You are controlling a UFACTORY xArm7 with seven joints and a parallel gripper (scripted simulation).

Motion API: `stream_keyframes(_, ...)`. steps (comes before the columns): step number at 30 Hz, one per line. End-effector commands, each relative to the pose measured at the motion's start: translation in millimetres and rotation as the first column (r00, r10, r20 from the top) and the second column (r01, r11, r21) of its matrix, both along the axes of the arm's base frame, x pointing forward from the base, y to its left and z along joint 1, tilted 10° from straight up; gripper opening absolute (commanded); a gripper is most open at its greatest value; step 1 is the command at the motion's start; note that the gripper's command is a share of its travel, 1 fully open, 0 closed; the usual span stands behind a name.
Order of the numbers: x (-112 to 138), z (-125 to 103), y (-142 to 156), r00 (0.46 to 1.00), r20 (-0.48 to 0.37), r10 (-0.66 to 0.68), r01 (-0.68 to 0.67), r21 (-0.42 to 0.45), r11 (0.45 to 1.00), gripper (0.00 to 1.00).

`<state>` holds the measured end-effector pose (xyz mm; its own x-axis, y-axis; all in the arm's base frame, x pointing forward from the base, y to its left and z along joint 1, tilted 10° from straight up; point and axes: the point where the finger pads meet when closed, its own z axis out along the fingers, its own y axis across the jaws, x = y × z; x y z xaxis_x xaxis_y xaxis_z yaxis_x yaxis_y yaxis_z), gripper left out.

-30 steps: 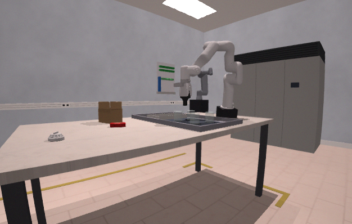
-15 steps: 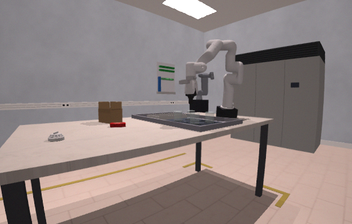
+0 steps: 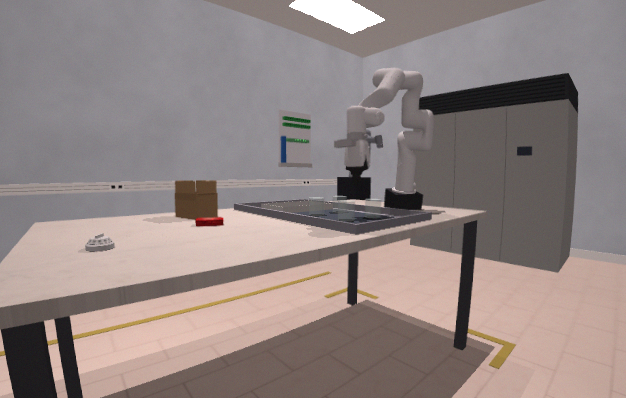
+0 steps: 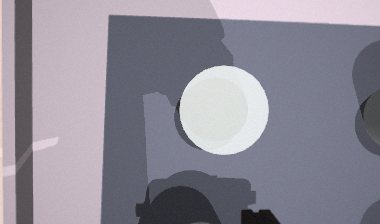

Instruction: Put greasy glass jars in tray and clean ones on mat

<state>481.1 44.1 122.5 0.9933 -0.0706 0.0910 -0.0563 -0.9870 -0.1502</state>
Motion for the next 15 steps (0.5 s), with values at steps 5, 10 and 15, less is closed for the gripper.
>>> stream_keyframes(5,7,-20,13,1.000,0.003,-0.007,0.007,-0.004,1.000,0.00)
stream_keyframes(10,8,-34,15,1.000,0.003,-0.007,0.007,-0.004,1.000,0.00)
stream_keyframes(15,11,-58,18,1.000,0.003,-0.007,0.007,-0.004,1.000,0.00)
